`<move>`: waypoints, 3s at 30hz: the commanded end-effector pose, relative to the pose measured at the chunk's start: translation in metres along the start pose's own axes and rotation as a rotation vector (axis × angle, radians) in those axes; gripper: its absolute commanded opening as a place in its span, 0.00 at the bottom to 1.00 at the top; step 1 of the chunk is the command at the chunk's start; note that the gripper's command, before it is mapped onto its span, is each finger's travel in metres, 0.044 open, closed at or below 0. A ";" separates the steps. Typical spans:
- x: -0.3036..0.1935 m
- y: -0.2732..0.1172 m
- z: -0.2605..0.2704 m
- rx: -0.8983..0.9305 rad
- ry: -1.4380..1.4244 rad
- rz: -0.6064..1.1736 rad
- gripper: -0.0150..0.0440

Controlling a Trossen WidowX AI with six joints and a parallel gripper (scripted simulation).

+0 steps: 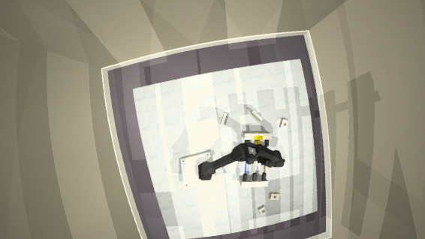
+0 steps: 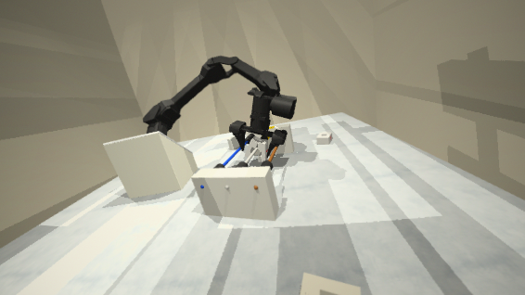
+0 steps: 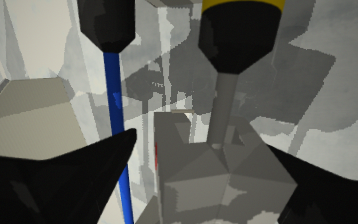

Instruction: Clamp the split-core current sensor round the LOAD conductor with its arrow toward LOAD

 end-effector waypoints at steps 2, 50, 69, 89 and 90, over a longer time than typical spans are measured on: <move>0.000 0.003 0.002 0.021 0.004 -0.001 1.00; 0.000 0.000 0.000 0.000 0.000 0.000 0.90; 0.000 0.000 0.000 0.000 0.000 0.000 0.52; 0.000 0.000 0.000 0.000 0.000 0.000 0.25; 0.000 0.000 0.000 0.000 0.000 0.000 0.25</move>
Point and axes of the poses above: the point midway between the two fingers, 35 mm back from their tips, its own y axis out along the fingers, its own z axis across the jaws, x = y × z, the point moved 7 cm from there along -y, back along the fingers, and after that the axes turned 11 degrees about -y, right-handed, at the moved point
